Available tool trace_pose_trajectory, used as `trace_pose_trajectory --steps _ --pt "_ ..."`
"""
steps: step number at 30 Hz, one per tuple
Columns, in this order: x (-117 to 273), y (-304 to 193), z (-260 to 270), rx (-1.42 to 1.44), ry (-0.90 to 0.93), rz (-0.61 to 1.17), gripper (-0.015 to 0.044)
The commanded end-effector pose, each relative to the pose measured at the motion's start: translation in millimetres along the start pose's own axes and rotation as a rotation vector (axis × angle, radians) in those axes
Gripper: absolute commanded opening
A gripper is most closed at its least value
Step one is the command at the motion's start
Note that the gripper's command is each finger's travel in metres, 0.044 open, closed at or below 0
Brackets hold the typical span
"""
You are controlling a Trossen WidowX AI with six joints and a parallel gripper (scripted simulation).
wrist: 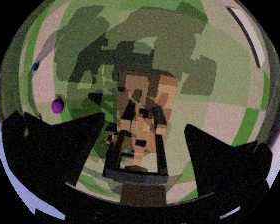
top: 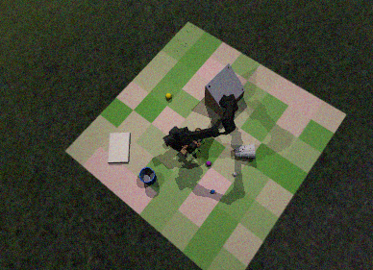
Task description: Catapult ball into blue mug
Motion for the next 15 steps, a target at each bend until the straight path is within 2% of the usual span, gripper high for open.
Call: trace_pose_trajectory --steps 1,5,6,12,15 --pt "64.0 0.0 2.3 0.014 -0.016 -0.031 0.044" --pt "66.7 -0.5 2.5 0.014 -0.016 -0.031 0.044" --pt "55.8 0.1 -2.0 0.001 -0.016 -0.041 0.044" --pt "63.2 -3.1 2.5 0.004 -0.012 -0.033 0.044" --pt "39.5 -1.6 1.8 0.004 -0.012 -0.033 0.044"
Point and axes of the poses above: the point midway between the two fingers, 35 mm back from their tips, its own x axis back along the fingers, its own z axis across the jaws, y = z × x, the point moved 6 cm from there along x, back along the fingers, and after that the axes turned 11 degrees about x, right-handed, at the moved point
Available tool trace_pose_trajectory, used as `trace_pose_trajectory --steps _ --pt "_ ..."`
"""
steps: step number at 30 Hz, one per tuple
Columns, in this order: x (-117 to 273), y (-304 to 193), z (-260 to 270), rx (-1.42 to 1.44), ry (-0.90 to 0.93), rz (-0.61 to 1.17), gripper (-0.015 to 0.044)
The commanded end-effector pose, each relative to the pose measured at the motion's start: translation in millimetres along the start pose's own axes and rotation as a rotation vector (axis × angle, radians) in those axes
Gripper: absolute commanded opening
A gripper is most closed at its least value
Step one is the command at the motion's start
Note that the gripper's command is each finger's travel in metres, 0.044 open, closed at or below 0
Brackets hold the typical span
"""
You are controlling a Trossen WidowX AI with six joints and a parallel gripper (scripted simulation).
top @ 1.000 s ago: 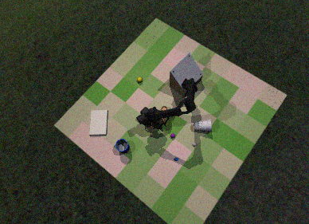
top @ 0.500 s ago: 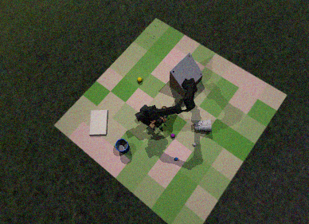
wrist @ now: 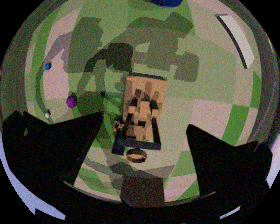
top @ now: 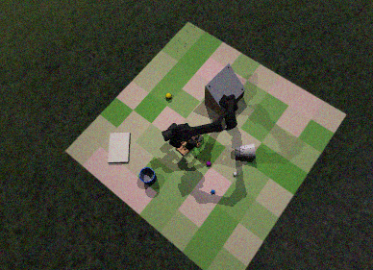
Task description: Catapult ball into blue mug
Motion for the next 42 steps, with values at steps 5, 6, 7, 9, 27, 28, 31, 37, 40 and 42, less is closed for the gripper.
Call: trace_pose_trajectory --steps 5,6,7,9,27,28,31,37,40,42 --pt "-41.4 -2.5 2.8 -0.001 0.006 0.008 0.044" --pt "-41.4 -2.5 2.8 -0.001 0.006 0.008 0.044" --pt "-41.4 -2.5 2.8 -0.001 0.006 0.008 0.044" --pt "-42.4 -2.4 2.8 -0.001 0.006 0.008 0.044" --pt "-71.3 -1.5 2.6 -0.001 0.006 0.008 0.044" --pt "-72.9 -1.5 2.7 -0.001 0.006 0.008 0.044" --pt "-77.8 -1.6 2.8 -0.001 0.007 0.008 0.044" --pt "-87.4 -1.9 3.2 -0.001 0.007 0.008 0.044" --pt "-92.2 -2.2 3.4 -0.001 0.008 0.008 0.044" --pt "-94.3 -2.3 3.5 -0.001 0.008 0.008 0.044"
Point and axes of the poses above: the point midway between the two fingers, 35 mm back from their tips, its own x axis back along the fingers, its own z axis across the jaws, y = z × x, the point moved 6 cm from there along x, back along the fingers, and after that the axes turned 11 degrees about x, right-handed, at the moved point
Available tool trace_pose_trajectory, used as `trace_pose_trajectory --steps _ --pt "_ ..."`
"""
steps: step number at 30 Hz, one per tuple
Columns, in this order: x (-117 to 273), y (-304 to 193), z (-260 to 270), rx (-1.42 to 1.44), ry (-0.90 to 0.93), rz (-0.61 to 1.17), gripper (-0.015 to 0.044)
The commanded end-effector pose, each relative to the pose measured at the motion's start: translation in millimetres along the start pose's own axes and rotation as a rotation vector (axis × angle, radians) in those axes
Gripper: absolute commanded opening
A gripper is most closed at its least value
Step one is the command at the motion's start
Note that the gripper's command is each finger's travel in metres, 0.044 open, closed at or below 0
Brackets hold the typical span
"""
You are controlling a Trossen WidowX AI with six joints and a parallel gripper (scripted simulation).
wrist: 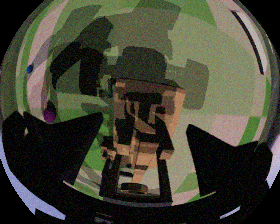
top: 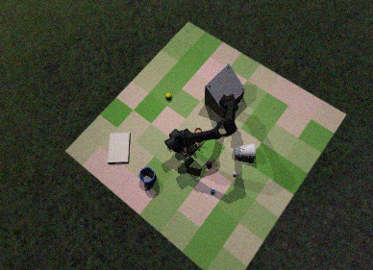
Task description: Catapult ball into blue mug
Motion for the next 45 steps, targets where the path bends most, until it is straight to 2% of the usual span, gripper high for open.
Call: trace_pose_trajectory --steps 1,8,19,25,27,29,34,45 --pt "-9.0 -4.0 -1.0 -0.013 0.009 0.012 0.044" --pt "-9.0 -4.0 -1.0 -0.013 0.009 0.012 0.044" --pt "-6.2 -1.8 -0.1 -0.004 0.003 0.007 0.0151" --pt "-6.2 -1.8 -0.1 -0.004 0.003 0.007 0.0111" --pt "4.8 -1.1 -0.7 -0.004 0.002 0.007 0.0059" --pt "32.6 -0.9 -1.3 -0.004 0.0 0.007 0.0006" --pt "43.9 -1.4 -1.2 -0.004 0.0 0.008 0.0" --pt "29.7 -1.4 -2.5 -0.009 0.002 0.009 0.0"
Point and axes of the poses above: the point midway between the two fingers, 35 mm back from their tips, its own x axis back along the fingers, its own z axis across the jaws, y = z × x, the point moved 6 cm from there along x, back along the fingers, and after that the axes turned 11 degrees about x, right-handed, at the moved point
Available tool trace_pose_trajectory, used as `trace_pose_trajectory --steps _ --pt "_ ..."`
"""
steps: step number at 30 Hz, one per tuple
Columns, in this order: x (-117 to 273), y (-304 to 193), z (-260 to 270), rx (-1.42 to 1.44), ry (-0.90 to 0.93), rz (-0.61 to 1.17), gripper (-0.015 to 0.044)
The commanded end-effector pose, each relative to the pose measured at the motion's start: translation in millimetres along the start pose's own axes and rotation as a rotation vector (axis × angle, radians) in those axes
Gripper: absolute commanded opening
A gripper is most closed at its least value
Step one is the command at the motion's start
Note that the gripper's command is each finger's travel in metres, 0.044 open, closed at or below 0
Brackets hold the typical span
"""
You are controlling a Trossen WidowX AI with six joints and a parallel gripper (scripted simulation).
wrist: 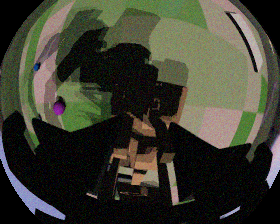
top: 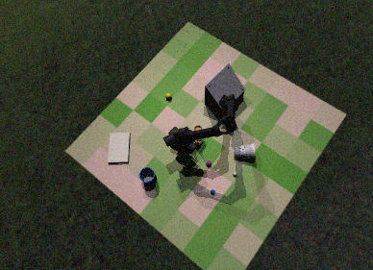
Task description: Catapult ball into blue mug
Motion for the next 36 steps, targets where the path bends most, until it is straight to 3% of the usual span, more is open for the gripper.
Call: trace_pose_trajectory --steps 1,24,30,36 --pt "-5.7 -1.2 -1.6 -0.011 0.001 0.0 0.0" --pt "-43.8 -3.1 -2.0 -0.018 0.007 0.002 0.0" --pt "-38.6 -0.7 -0.5 -0.005 0.002 0.002 0.0" --pt "-38.6 -0.7 -0.5 -0.005 0.002 0.002 0.0157"
Point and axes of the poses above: the point midway between the two fingers, 35 mm back from their tips, its own x axis back along the fingers, its own z axis across the jaws, y = z × x, the point moved 6 cm from there along x, back along the fingers, and after that the axes turned 11 degrees about x, right-handed, at the moved point
